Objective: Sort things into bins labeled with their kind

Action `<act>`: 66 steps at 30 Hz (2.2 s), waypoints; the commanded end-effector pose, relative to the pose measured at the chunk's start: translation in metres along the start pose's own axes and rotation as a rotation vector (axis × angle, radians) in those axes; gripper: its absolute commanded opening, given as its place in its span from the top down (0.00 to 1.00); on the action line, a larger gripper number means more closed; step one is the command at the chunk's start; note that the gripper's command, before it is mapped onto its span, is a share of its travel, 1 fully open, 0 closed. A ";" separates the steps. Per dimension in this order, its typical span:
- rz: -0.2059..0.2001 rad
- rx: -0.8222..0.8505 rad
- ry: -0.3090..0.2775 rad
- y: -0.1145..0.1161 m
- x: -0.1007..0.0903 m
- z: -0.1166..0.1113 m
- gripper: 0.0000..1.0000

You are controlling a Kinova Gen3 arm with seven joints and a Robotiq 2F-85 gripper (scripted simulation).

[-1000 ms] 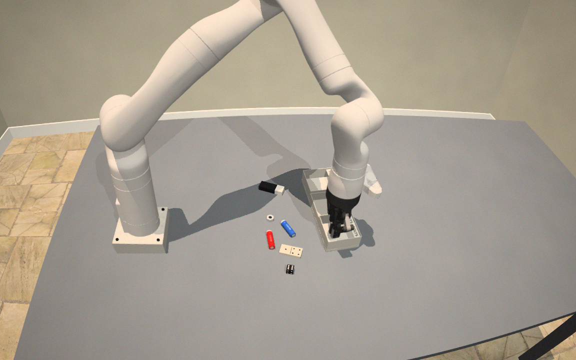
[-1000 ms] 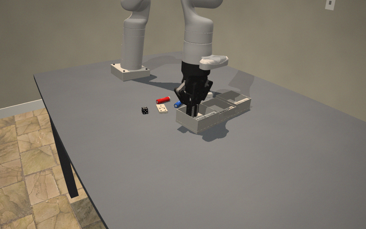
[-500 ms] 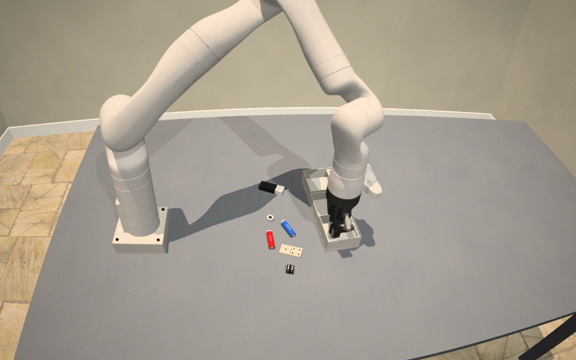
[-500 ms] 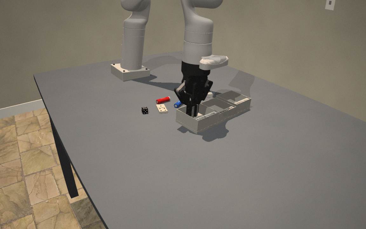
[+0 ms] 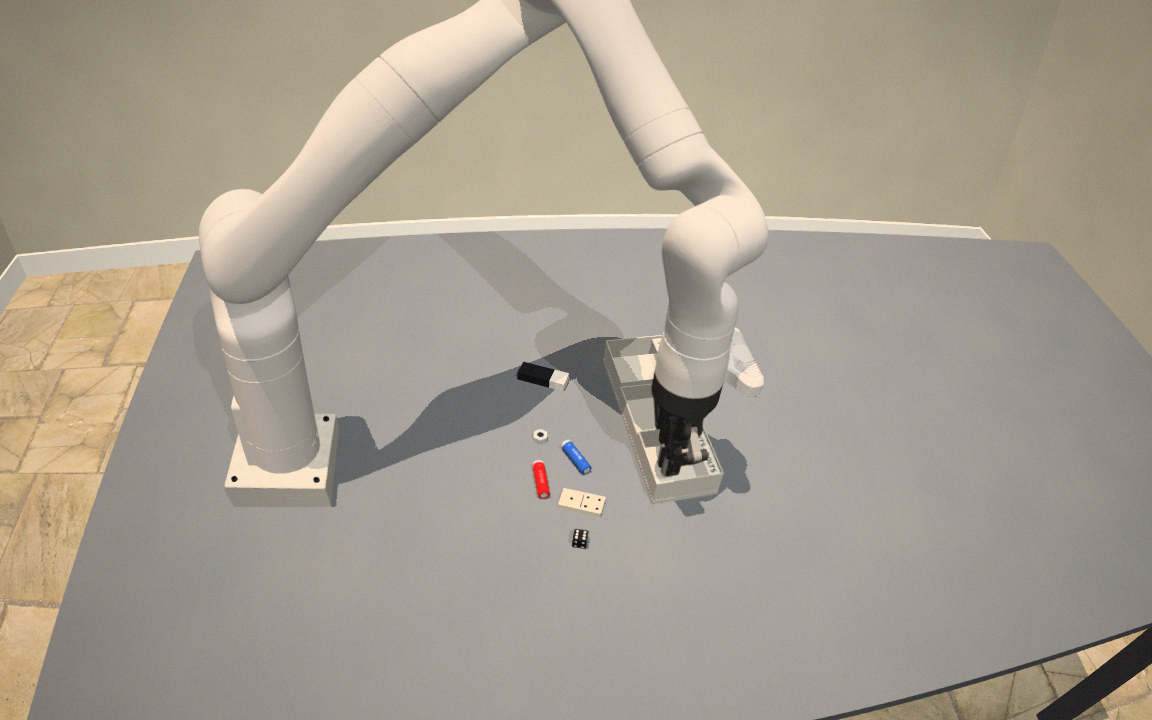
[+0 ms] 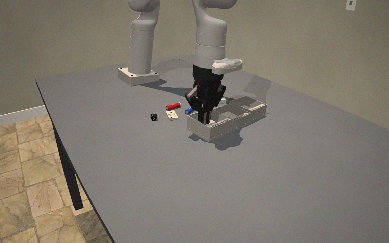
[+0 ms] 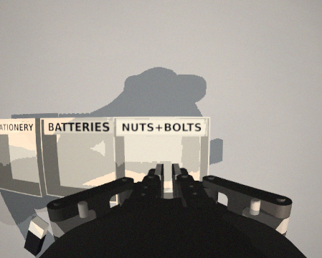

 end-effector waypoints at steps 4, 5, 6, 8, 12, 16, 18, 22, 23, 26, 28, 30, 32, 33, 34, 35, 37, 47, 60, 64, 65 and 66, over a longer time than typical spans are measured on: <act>0.000 0.000 0.002 0.000 -0.006 0.000 0.91; 0.000 0.000 0.002 0.000 -0.007 0.000 0.91; 0.000 0.000 0.002 0.000 -0.009 0.000 0.91; 0.000 0.000 0.002 0.000 -0.011 0.000 0.91; 0.000 0.000 0.002 0.000 -0.017 0.000 0.91; 0.000 0.000 0.002 0.000 -0.021 0.000 0.91; 0.000 0.000 0.002 0.000 -0.022 0.000 0.91; 0.000 0.000 0.002 0.000 -0.027 0.000 0.91; 0.000 0.000 0.002 0.000 -0.029 0.000 0.91; 0.000 0.000 0.002 0.000 -0.041 0.000 0.91; 0.000 0.000 0.002 0.000 -0.049 0.000 0.91; 0.000 0.000 0.002 0.000 -0.053 0.000 0.91; 0.000 0.000 0.002 0.000 -0.053 0.000 0.91; 0.000 0.000 0.002 0.000 -0.053 0.000 0.91; 0.000 0.000 0.002 0.000 -0.053 0.000 0.91; 0.000 0.000 0.002 0.000 -0.053 0.000 0.91; 0.000 0.000 0.002 -0.010 -0.053 -0.001 0.91; 0.000 0.000 0.002 -0.060 -0.053 -0.002 0.91; 0.000 0.000 0.002 -0.084 -0.053 -0.003 0.91; 0.000 0.000 0.002 -0.084 -0.042 -0.003 0.91; 0.000 0.000 0.002 -0.084 -0.040 -0.003 0.91; 0.000 0.000 0.002 -0.084 -0.037 -0.003 0.91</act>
Point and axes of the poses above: the point where the finger pads meet when closed, its own x axis out along the fingers, its own y axis across the jaws, z = x × y, the point moved 3 cm from there along -x, back along the fingers
